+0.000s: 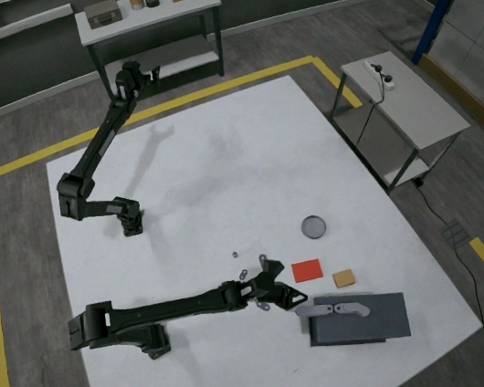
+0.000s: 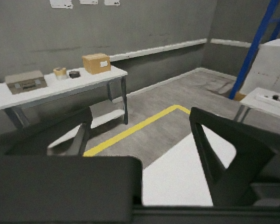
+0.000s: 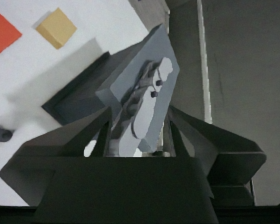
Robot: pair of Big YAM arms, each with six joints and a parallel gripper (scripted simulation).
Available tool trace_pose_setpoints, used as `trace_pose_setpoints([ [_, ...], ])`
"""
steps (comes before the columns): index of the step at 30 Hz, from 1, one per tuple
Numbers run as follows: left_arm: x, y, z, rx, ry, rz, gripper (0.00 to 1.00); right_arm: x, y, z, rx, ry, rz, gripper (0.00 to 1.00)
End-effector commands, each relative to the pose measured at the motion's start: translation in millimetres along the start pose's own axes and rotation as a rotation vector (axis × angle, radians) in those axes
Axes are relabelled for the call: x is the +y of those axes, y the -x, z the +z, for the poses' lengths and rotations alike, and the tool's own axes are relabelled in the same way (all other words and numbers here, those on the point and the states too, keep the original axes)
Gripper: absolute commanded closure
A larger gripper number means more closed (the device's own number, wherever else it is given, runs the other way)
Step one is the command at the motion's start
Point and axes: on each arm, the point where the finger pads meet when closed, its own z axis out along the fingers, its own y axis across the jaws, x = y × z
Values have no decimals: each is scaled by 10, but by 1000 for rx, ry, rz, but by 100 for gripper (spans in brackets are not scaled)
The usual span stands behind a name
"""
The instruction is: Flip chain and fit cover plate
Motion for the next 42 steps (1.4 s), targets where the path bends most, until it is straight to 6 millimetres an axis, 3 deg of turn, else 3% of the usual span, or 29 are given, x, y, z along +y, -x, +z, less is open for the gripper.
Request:
trace_pose_setpoints([
  [1,-47,419,12,-71,-8,-2,0,-365,156,213,27,21,140,47],
  [20,-47,419,12,-71,-8,-2,0,-761,282,976,220,222,510,47],
  [24,-47,419,12,-71,-8,-2,0,-773,330,1033,241,245,547,47],
  [37,-47,419,12,-71,-8,-2,0,-962,162,1421,461,343,852,47],
  [41,-47,419,12,-71,-8,-2,0,-919,252,1440,486,366,883,47],
  [42,-47,419,12,-71,-8,-2,0,-974,152,1470,511,362,914,47],
])
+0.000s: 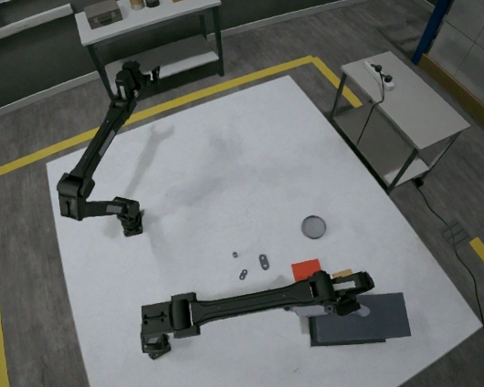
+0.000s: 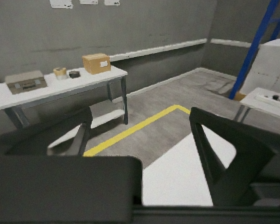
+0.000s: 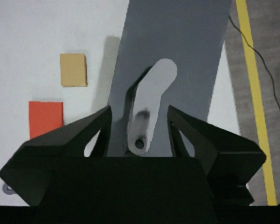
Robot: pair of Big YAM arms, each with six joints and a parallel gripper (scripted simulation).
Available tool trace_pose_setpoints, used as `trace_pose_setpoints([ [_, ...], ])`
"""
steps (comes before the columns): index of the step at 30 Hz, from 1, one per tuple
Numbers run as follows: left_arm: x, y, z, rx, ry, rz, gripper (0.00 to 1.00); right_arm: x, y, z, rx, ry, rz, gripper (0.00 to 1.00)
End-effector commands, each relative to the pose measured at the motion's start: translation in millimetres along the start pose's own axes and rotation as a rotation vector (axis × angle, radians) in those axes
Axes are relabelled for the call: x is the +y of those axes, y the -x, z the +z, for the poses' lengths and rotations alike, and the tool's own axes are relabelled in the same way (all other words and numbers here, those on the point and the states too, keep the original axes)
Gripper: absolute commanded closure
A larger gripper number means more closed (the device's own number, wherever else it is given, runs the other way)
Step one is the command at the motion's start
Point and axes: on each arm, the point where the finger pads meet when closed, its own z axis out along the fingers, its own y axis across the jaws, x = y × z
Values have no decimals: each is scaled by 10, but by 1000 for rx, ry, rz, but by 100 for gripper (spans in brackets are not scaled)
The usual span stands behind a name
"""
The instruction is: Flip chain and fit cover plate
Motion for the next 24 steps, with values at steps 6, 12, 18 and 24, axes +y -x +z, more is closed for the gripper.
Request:
trace_pose_setpoints([
  [6,-47,419,12,-71,-8,-2,0,-224,213,-58,93,22,229,47],
  [12,-47,419,12,-71,-8,-2,0,-249,216,-23,134,32,272,47],
  [18,-47,419,12,-71,-8,-2,0,-82,310,-186,107,48,217,47],
  [24,-47,419,12,-71,-8,-2,0,-201,213,-14,106,33,226,47],
])
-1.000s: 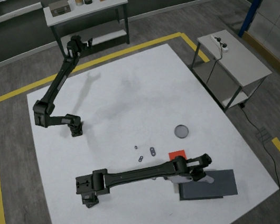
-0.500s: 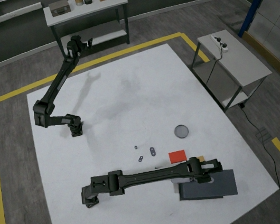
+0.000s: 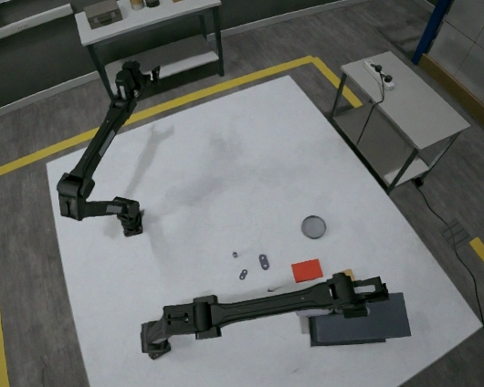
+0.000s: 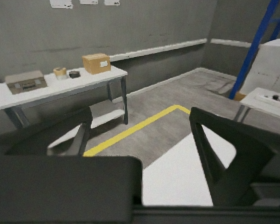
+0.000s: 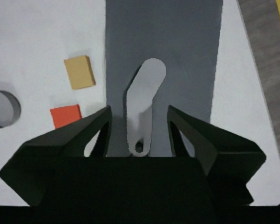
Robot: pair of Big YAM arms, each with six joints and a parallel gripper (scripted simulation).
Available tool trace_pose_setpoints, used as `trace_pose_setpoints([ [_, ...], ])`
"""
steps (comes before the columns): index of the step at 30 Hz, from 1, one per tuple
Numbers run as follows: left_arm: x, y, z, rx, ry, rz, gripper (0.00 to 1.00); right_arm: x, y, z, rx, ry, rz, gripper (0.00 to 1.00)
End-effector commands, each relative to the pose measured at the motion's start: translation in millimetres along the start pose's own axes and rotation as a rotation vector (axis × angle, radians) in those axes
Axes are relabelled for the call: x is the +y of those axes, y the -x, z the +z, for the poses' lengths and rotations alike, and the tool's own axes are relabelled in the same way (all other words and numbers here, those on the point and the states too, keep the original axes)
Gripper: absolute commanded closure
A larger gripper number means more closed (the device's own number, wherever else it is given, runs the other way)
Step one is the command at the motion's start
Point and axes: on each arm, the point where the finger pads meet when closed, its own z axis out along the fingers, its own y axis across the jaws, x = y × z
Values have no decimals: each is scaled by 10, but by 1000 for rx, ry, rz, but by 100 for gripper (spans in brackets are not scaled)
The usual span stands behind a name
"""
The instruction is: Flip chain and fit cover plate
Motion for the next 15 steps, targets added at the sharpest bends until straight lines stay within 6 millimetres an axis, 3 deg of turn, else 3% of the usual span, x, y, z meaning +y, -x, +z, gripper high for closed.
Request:
trace_pose_setpoints([
  [1,-47,419,12,-71,-8,-2,0,-5,110,-192,-57,2,-7,47],
  [15,-47,419,12,-71,-8,-2,0,18,53,-84,-63,3,8,47],
])
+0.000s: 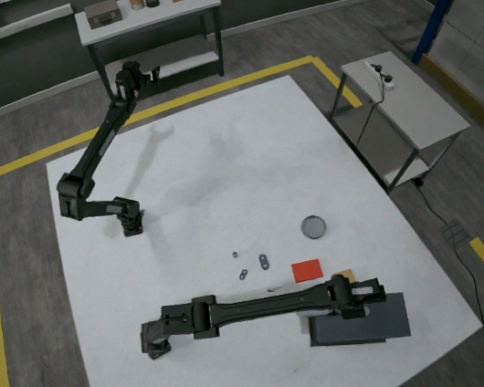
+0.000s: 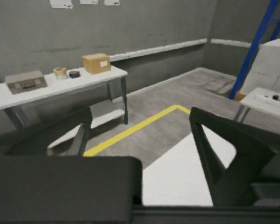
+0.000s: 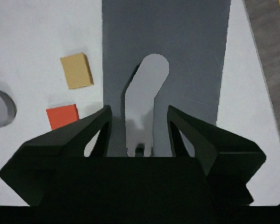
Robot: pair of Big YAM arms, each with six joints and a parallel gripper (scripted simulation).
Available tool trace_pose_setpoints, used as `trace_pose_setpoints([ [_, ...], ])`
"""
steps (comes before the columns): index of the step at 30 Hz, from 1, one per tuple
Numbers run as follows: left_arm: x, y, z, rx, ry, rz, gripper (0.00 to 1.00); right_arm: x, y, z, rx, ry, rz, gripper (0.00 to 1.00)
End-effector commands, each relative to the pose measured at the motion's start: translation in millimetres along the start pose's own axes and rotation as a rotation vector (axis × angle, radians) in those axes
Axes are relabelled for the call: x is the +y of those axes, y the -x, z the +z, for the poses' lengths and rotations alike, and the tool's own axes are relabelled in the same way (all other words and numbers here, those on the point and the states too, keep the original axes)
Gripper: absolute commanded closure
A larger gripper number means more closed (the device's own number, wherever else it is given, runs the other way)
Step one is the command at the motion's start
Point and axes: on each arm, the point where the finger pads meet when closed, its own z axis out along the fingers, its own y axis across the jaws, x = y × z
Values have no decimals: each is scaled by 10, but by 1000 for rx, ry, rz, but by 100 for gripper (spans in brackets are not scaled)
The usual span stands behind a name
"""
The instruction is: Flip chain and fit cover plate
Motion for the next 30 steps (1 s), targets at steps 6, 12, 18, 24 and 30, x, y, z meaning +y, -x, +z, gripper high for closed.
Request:
trace_pose_setpoints([
  [6,-47,419,12,-71,-8,-2,0,23,111,-188,-71,4,10,47],
  [12,-47,419,12,-71,-8,-2,0,25,96,-153,-72,4,10,47],
  [18,-47,419,12,-71,-8,-2,0,31,50,-15,-63,3,9,47],
  [24,-47,419,12,-71,-8,-2,0,28,34,-12,-75,4,11,47],
  [30,-47,419,12,-71,-8,-2,0,34,108,-85,-97,7,11,47],
])
